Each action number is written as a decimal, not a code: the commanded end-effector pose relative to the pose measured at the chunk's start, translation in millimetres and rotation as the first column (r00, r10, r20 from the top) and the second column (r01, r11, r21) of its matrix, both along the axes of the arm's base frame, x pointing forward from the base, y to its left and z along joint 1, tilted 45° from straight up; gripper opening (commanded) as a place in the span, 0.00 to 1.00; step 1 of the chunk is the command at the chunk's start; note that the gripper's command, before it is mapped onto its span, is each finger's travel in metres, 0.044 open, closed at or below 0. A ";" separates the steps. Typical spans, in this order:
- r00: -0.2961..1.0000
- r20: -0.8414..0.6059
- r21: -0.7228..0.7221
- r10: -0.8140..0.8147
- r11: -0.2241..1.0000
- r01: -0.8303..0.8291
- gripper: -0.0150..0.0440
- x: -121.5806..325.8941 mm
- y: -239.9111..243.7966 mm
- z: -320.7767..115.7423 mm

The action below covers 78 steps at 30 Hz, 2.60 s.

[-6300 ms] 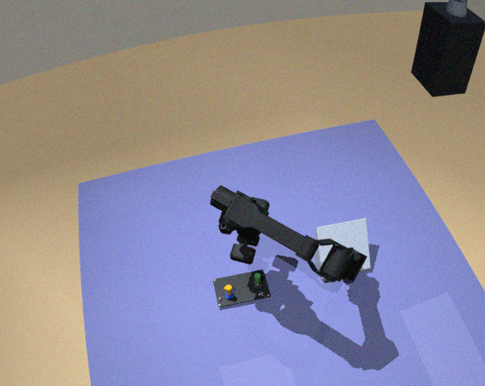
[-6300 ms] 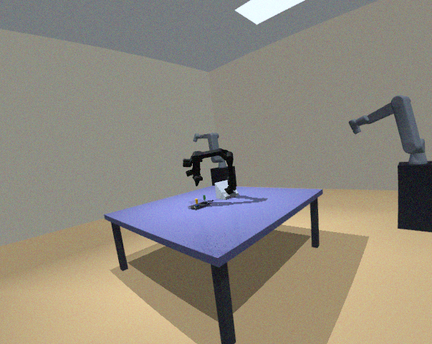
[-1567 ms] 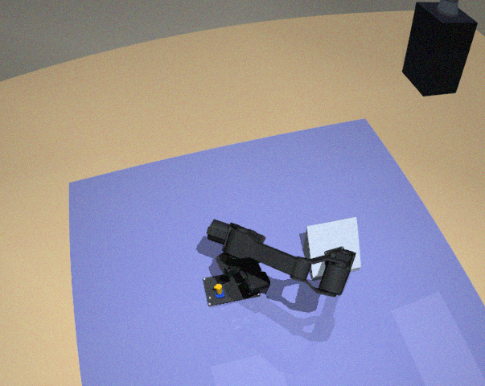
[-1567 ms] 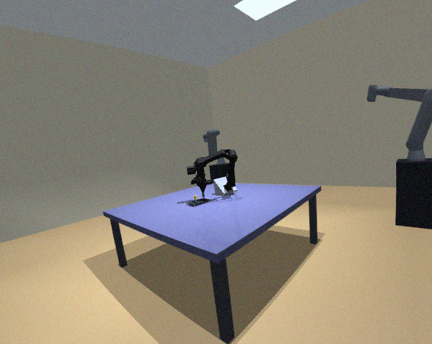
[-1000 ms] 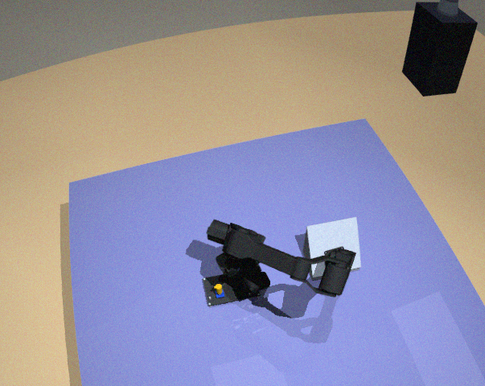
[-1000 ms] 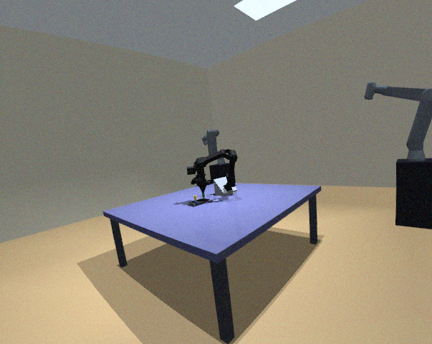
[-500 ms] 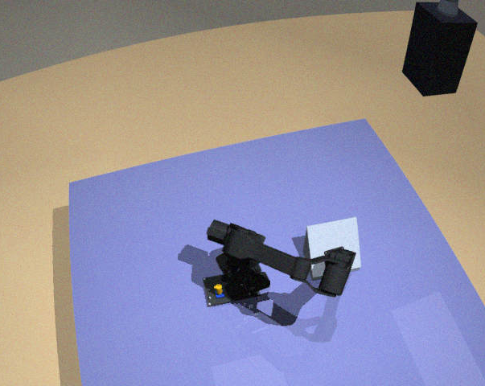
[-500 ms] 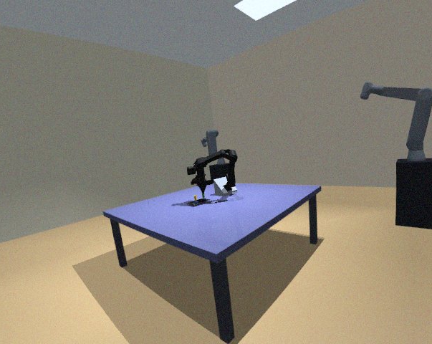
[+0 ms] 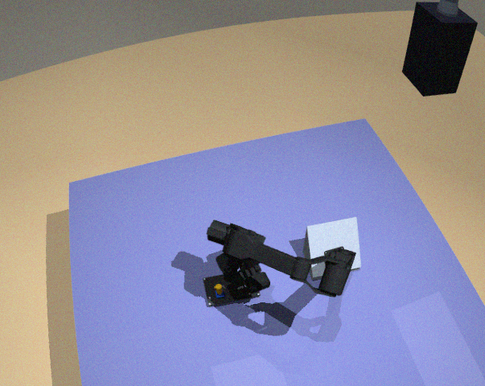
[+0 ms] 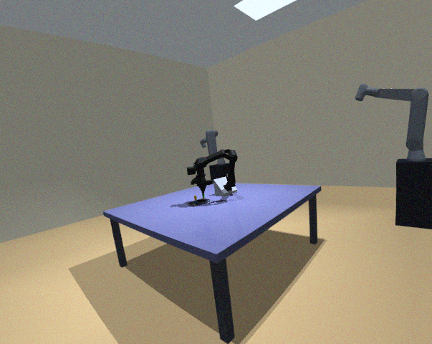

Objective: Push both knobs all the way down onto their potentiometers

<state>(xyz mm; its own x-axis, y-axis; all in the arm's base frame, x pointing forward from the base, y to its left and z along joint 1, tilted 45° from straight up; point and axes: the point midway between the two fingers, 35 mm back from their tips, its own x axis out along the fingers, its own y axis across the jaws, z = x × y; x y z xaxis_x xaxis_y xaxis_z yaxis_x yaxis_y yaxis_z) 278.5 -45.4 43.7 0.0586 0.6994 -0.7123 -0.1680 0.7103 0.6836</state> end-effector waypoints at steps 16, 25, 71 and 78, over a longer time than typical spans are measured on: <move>1.000 0.002 0.003 -0.001 1.000 0.001 0.25 1.2 2.1 -0.9; 1.000 0.002 0.003 -0.001 1.000 0.001 0.25 1.3 2.6 -1.5; 1.000 -0.003 0.008 -0.004 1.000 0.004 0.57 0.2 -5.3 7.5; 0.997 -0.043 -0.052 -0.070 0.996 0.068 0.34 10.8 -9.2 17.7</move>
